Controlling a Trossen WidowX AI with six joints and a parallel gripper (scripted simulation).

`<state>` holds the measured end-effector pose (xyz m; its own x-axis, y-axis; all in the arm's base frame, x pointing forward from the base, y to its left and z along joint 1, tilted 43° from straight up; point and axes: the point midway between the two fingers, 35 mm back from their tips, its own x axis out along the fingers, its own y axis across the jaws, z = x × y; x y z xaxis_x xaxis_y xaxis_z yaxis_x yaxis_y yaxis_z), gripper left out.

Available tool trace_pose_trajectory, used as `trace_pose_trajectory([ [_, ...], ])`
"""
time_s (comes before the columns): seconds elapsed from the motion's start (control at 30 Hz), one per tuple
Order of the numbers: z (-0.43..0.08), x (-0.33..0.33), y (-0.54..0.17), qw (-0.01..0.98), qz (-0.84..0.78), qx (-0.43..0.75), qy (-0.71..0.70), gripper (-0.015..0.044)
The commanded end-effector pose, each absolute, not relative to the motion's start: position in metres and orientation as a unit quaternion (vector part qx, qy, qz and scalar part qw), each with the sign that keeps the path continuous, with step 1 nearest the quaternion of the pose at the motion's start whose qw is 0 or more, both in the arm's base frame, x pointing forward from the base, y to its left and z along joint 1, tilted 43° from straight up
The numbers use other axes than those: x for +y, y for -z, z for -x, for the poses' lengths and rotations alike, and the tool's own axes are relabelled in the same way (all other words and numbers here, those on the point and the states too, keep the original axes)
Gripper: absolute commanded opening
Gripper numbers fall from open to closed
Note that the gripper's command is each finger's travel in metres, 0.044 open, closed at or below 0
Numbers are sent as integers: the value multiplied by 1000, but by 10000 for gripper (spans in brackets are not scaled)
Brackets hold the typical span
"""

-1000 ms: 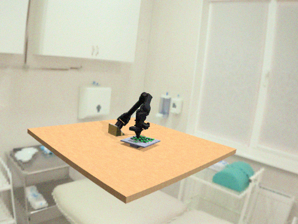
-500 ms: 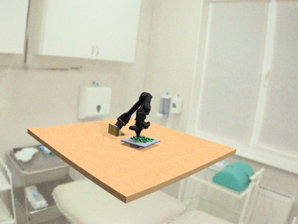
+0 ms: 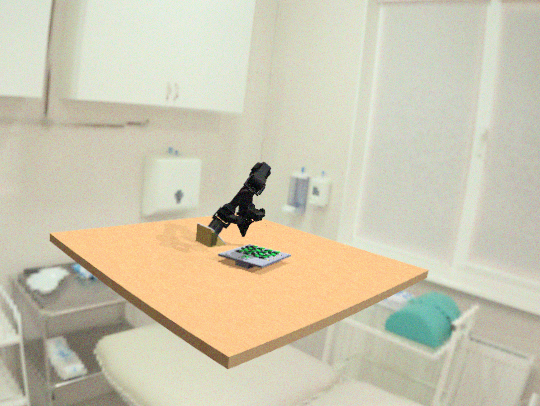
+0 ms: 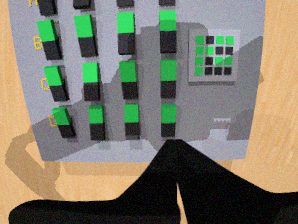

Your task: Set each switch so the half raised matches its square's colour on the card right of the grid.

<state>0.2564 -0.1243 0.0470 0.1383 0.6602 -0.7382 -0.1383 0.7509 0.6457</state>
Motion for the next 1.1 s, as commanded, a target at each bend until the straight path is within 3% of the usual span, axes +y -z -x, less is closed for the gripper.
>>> trace_pose_trajectory([
  [0.0,-258,-119,-37,720,-212,599,-281,0],
  [1.07,-264,-87,-2,715,-210,604,-283,0],
])
